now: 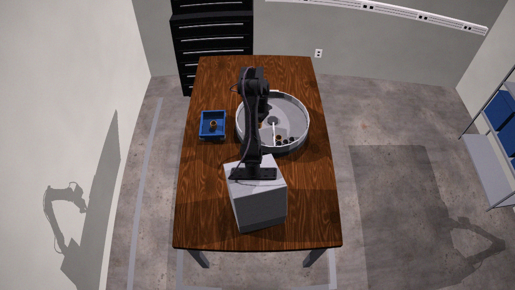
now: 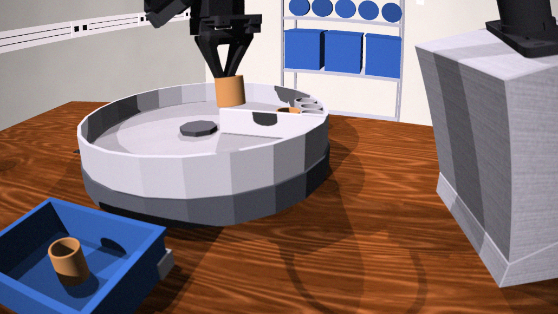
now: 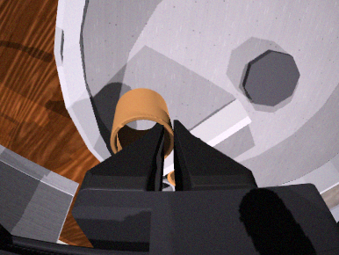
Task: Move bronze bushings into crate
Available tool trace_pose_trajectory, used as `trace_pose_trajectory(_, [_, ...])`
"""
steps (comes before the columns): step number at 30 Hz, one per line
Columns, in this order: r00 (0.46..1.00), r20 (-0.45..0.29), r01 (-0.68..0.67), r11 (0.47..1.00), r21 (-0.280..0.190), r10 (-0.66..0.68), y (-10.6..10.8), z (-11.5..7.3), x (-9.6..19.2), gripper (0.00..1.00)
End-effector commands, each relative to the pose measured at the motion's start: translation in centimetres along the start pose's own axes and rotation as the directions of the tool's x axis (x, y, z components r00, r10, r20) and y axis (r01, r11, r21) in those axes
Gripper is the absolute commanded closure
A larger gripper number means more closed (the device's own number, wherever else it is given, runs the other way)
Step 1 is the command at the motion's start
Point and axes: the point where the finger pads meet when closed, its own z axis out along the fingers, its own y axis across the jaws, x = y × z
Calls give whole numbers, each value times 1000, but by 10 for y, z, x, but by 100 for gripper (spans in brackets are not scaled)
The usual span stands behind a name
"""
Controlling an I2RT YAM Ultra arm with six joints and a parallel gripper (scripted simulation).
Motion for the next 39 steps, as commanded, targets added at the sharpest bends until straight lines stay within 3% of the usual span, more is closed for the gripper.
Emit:
trace_pose_trajectory(1, [999, 19, -48, 998, 48, 47, 5, -17, -33, 100])
trace_pose_trajectory(3, [999, 21, -49, 998, 47, 48, 16, -17, -51, 100])
trace_pose_trajectory(5, [999, -4, -51, 998, 21, 52, 32, -4, -63, 100])
trace_pose_trajectory(8, [999, -4, -51, 998, 21, 52, 38, -4, -72, 100])
trace_pose_trajectory(22, [999, 1, -51, 998, 22, 51, 117, -4, -190, 100])
trace_pose_trajectory(33, [999, 2, -51, 998, 22, 51, 138, -4, -221, 100])
trace_pose_trajectory(37, [998, 22, -53, 998, 29, 52, 140, -13, -230, 100])
trace_pose_trajectory(39, [998, 8, -59, 998, 27, 58, 139, -7, -228, 100])
